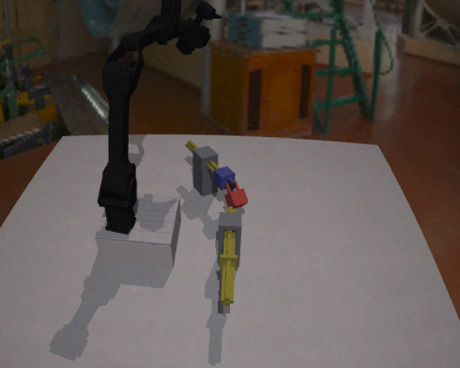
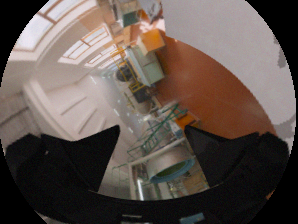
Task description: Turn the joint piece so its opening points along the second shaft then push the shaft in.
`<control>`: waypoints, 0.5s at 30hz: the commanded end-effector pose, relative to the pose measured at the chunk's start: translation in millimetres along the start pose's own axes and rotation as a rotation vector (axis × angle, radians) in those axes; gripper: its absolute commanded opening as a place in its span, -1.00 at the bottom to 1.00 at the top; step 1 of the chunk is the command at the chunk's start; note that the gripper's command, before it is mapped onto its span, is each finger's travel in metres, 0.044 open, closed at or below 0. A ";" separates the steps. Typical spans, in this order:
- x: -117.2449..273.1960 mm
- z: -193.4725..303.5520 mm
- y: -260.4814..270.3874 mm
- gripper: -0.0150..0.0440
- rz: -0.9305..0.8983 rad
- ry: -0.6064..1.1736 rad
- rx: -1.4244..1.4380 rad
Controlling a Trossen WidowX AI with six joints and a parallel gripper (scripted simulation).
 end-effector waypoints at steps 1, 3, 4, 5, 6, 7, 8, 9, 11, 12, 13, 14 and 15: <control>-10.4 -25.5 0.9 1.00 0.048 -0.065 0.133; -14.5 -36.8 1.5 1.00 0.072 -0.093 0.191; -16.4 -42.5 1.8 1.00 0.084 -0.107 0.219; -18.2 -48.2 2.1 1.00 0.097 -0.120 0.246; -19.9 -54.1 2.5 1.00 0.111 -0.134 0.275; -21.6 -60.2 2.8 1.00 0.125 -0.148 0.303; -23.1 -66.3 3.2 1.00 0.140 -0.162 0.331; -24.5 -72.3 3.6 1.00 0.156 -0.175 0.359; -27.0 -84.6 4.4 1.00 0.188 -0.201 0.412; -28.1 -90.7 4.8 1.00 0.205 -0.214 0.438; -29.0 -96.9 5.3 1.00 0.223 -0.226 0.464; -29.9 -103.4 5.7 1.00 0.241 -0.239 0.491; -30.7 -109.9 6.2 1.00 0.261 -0.251 0.517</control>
Point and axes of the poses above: the point midway between the two fingers, 35 mm back from their tips, its own x axis back along the fingers, its own y axis across the jaws, z = x × y, the point moved 8 cm from there along x, back along the fingers, and after that the axes turned 9 degrees about -x, right-handed, at the moved point
